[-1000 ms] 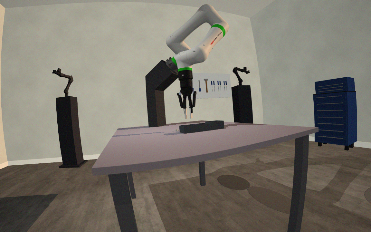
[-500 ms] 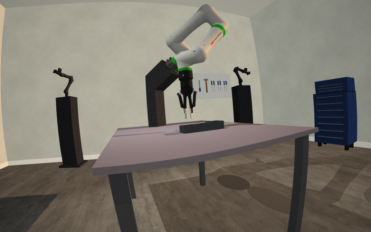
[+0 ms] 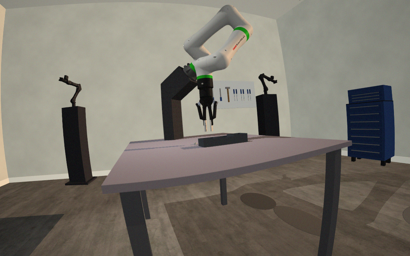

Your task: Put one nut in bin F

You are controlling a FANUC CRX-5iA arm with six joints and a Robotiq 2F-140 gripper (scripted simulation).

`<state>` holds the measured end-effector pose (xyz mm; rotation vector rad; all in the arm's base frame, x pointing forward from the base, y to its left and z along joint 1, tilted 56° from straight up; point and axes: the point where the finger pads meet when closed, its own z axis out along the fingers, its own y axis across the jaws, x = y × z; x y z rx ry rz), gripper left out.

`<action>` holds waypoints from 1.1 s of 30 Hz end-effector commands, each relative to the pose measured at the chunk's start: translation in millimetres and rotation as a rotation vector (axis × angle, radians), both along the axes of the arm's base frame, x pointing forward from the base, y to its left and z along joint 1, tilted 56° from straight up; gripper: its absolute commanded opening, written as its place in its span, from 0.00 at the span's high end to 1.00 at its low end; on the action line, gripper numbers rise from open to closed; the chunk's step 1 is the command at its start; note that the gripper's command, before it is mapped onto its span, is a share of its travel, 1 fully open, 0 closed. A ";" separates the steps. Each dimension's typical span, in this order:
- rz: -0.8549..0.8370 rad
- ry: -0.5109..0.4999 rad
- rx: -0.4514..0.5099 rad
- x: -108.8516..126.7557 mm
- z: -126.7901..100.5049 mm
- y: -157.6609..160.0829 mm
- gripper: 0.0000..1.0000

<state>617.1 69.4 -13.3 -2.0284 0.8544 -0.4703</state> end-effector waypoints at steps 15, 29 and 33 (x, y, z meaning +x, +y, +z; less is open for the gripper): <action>0.000 0.000 0.000 32.4 -29.5 29.9 0.81; 0.000 0.000 0.000 39.5 -36.2 36.8 0.81; 0.000 0.000 0.000 39.4 -36.2 36.9 0.81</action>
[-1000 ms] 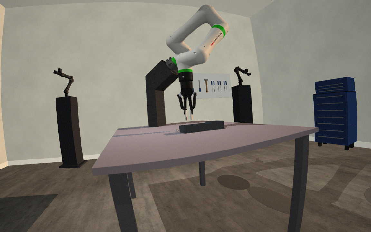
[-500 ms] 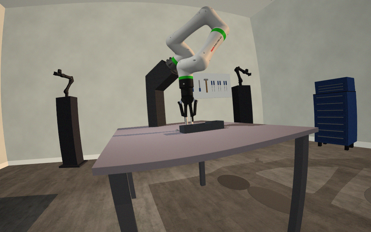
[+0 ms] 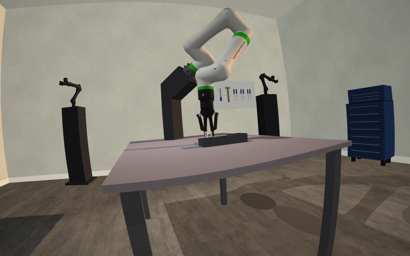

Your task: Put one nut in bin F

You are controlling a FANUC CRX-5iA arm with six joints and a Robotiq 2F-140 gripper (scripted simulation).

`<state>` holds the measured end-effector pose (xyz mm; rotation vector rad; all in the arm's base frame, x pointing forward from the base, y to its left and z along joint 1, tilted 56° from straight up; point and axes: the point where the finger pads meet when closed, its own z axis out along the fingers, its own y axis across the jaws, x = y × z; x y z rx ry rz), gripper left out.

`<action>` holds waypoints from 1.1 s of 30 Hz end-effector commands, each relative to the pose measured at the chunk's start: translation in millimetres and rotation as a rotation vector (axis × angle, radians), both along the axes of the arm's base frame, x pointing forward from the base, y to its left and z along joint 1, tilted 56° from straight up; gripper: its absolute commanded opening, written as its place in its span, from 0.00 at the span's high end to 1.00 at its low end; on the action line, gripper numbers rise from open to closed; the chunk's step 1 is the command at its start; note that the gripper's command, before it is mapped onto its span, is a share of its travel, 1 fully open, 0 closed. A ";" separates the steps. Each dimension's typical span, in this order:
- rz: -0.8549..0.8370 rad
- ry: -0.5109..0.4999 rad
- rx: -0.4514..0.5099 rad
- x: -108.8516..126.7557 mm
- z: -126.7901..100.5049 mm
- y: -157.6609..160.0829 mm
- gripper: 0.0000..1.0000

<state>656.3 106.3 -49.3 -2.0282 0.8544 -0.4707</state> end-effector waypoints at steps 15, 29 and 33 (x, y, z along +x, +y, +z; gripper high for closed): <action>0.000 0.000 0.000 0.2 -0.3 0.0 0.93; 0.000 0.000 0.000 0.2 -0.3 0.0 0.93; 0.000 0.000 0.000 0.2 -0.3 0.0 0.93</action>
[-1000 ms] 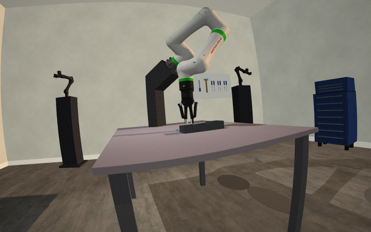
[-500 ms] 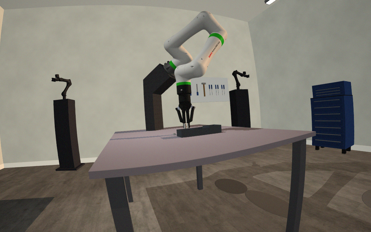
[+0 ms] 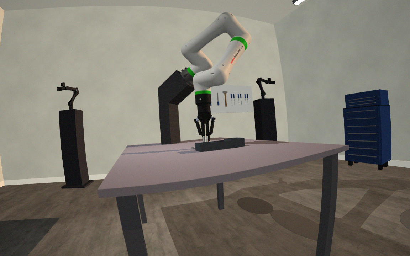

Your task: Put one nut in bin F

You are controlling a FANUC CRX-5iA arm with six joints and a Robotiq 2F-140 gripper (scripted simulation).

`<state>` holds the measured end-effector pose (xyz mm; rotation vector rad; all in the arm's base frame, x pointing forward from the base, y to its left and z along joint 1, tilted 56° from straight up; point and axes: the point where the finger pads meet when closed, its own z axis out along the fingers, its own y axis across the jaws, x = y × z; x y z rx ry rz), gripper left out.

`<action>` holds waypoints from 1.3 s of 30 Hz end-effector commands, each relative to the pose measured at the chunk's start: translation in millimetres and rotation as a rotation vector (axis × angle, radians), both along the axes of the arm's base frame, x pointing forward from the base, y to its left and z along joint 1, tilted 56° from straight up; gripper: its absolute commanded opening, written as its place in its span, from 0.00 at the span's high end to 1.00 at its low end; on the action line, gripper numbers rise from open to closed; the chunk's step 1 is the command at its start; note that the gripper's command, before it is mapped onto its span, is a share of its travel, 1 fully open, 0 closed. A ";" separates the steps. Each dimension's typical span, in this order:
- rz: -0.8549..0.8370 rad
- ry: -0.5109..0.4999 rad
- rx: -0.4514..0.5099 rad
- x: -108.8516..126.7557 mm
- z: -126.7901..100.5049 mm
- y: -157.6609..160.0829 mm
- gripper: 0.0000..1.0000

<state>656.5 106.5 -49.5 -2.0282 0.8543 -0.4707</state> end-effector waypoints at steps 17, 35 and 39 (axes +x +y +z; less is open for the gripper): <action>0.000 0.000 0.000 -20.1 18.6 -19.3 0.93; 0.000 0.000 0.000 -36.1 33.4 -34.5 0.93; 0.000 0.000 0.000 -36.1 33.4 -34.5 0.93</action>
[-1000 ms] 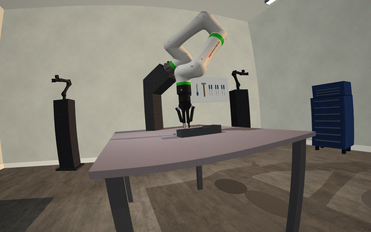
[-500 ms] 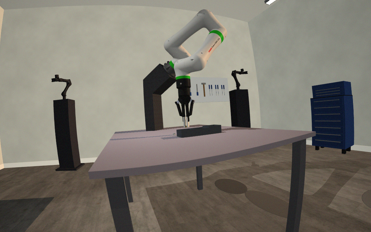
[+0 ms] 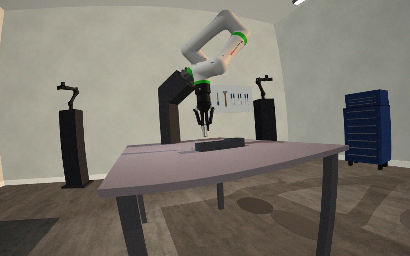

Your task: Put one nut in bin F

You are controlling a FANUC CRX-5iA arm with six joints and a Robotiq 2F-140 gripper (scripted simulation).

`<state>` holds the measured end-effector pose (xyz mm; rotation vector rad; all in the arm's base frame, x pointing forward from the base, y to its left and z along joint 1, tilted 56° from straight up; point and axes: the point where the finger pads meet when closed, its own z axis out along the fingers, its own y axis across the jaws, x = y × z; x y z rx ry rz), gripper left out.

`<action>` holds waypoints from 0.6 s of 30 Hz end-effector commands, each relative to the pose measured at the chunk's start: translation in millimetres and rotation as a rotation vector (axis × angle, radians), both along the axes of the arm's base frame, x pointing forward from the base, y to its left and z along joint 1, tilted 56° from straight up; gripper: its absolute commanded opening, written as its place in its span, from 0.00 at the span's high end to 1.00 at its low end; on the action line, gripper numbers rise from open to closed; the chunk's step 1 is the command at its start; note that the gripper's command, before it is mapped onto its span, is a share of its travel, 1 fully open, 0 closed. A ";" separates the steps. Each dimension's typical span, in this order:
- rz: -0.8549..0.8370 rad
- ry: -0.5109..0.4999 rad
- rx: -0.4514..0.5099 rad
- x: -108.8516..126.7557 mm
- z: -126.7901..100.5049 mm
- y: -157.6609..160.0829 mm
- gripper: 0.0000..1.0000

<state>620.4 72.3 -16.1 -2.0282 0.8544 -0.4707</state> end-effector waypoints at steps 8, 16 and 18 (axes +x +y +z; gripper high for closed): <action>0.000 0.000 0.000 -4.0 3.7 -4.0 0.93; 0.000 0.000 0.000 23.8 11.8 -25.4 0.93; -0.028 0.029 0.030 33.1 14.5 -32.6 0.93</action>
